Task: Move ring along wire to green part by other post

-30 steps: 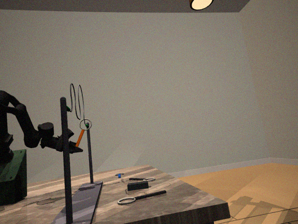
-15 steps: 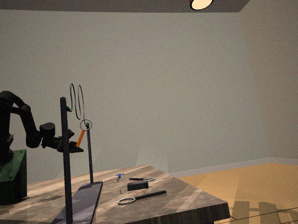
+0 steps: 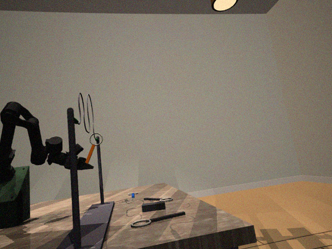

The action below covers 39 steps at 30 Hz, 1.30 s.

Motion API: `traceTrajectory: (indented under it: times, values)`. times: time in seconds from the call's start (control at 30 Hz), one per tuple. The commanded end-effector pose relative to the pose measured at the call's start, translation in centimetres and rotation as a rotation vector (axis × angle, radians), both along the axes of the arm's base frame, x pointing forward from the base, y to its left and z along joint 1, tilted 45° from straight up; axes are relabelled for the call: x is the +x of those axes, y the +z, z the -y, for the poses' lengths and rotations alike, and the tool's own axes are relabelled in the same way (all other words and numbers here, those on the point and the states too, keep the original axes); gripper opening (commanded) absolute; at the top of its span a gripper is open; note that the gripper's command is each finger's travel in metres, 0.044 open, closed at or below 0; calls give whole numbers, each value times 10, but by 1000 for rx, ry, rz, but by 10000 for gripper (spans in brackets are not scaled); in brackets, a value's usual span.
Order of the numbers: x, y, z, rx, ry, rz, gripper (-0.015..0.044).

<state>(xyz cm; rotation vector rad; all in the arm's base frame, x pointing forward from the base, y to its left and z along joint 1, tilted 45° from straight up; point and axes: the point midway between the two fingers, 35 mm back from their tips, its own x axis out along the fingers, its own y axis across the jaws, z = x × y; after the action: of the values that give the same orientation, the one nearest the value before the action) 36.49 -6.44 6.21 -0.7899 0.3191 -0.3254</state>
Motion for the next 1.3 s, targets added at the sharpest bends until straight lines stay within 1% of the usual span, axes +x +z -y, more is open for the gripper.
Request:
traceTrajectory:
  times: [0.0, 0.37, 0.9, 1.27]
  values:
    - [0, -5, -4, 4, 1, -4, -150]
    - [1, -13, -11, 4, 2, -4, -150]
    - [1, -26, 3, 20, -6, -26, -150]
    - [1, -27, 3, 20, -6, -27, -150]
